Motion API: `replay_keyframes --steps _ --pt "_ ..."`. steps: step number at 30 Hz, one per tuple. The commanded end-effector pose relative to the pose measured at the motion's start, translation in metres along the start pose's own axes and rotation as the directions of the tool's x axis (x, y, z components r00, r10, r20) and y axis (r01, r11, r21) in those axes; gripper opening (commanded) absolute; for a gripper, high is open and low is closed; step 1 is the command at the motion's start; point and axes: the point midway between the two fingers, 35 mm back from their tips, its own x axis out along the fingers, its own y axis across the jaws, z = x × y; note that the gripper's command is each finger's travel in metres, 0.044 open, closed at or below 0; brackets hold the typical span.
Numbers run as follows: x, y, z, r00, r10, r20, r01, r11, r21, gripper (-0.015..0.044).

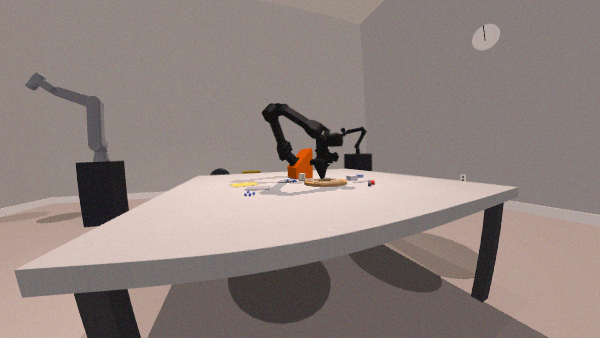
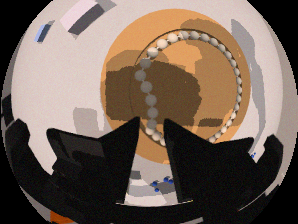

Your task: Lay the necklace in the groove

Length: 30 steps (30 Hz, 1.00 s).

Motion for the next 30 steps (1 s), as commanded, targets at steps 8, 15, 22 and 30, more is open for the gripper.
replay_keyframes --steps 8,15,22,30 --pt "-0.0003 -0.0001 0.0002 1.000 0.000 0.001 0.000 1.000 0.000 0.0000" --pt "-0.0003 -0.0001 0.0002 1.000 0.000 0.001 0.000 1.000 0.000 0.0000" --pt "-0.0003 -0.0001 0.0002 1.000 0.000 0.001 0.000 1.000 0.000 0.0000" --pt "-0.0003 -0.0001 0.0002 1.000 0.000 0.001 0.000 1.000 0.000 0.0000"
